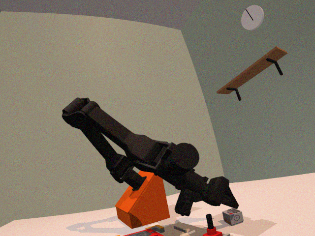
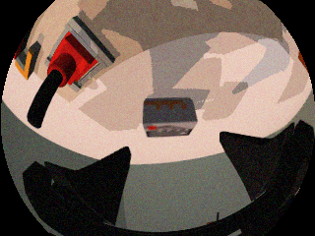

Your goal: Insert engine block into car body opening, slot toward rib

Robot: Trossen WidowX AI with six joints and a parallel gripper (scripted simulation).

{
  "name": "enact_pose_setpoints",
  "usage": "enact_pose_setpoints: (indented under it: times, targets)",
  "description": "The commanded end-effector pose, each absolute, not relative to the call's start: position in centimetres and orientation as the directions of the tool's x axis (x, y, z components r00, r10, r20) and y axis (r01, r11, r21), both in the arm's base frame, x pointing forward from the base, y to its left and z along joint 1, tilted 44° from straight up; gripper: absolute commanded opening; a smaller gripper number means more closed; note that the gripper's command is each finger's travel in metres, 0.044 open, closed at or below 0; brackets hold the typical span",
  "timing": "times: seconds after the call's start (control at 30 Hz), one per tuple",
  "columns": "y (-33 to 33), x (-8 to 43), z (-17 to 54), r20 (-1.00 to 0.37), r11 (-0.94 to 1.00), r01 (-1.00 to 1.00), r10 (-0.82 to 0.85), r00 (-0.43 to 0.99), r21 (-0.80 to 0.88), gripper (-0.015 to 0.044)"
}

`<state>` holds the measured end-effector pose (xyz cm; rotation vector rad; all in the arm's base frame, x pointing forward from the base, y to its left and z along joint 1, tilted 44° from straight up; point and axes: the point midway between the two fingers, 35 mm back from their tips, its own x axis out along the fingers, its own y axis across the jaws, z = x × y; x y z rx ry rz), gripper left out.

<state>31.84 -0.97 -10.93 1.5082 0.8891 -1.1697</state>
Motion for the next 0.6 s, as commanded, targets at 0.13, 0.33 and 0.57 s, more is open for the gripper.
enact_pose_setpoints:
  times: [0.13, 0.33, 0.57]
  targets:
    - [-0.3, 32.4, -11.4, -0.979, -0.053, 0.982, -0.111, 0.173, 0.180, 0.0440]
    - [0.3, 32.4, -11.5, -0.977, 0.089, 0.992, -0.188, 0.105, 0.090, 0.0440]
    - [0.9, 32.5, -11.3, -0.958, 0.249, 0.968, -0.284, 0.039, -0.035, 0.0440]
